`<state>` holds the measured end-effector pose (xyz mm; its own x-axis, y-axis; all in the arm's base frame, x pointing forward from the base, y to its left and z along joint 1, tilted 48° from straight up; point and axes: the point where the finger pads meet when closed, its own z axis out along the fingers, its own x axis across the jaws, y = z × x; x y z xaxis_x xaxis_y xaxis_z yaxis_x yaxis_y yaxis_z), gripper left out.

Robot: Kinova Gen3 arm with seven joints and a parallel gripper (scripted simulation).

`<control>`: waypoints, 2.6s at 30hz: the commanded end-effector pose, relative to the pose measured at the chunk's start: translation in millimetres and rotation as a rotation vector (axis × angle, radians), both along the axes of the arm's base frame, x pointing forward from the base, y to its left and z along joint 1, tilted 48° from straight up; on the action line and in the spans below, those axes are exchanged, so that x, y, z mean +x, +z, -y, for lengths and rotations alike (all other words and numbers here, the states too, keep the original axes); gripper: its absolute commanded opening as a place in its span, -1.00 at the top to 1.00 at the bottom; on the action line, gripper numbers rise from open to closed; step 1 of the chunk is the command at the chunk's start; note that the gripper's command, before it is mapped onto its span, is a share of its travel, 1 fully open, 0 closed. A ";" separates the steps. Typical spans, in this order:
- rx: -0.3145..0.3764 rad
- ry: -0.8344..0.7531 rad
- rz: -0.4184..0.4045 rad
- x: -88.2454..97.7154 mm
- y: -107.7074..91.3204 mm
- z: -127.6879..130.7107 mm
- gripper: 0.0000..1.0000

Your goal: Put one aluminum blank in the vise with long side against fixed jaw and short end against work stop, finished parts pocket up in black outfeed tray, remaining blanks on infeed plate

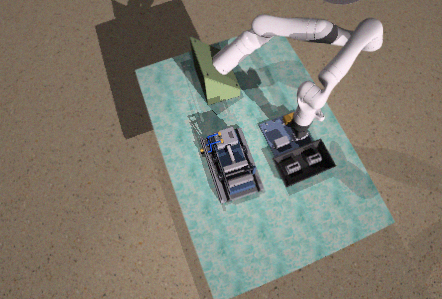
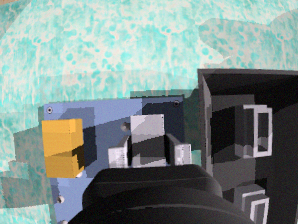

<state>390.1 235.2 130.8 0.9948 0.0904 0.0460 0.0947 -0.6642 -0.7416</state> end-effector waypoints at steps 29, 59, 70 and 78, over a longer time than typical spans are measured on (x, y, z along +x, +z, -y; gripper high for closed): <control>-0.001 0.009 0.014 3.1 22.5 24.0 1.00; 0.000 0.008 0.011 5.0 78.8 85.8 1.00; -0.024 0.004 0.012 27.9 59.6 106.5 1.00; -0.060 -0.007 0.001 70.6 8.7 158.1 1.00</control>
<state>448.2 98.3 162.1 0.9937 0.0962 0.0567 0.1082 -0.7037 -0.7023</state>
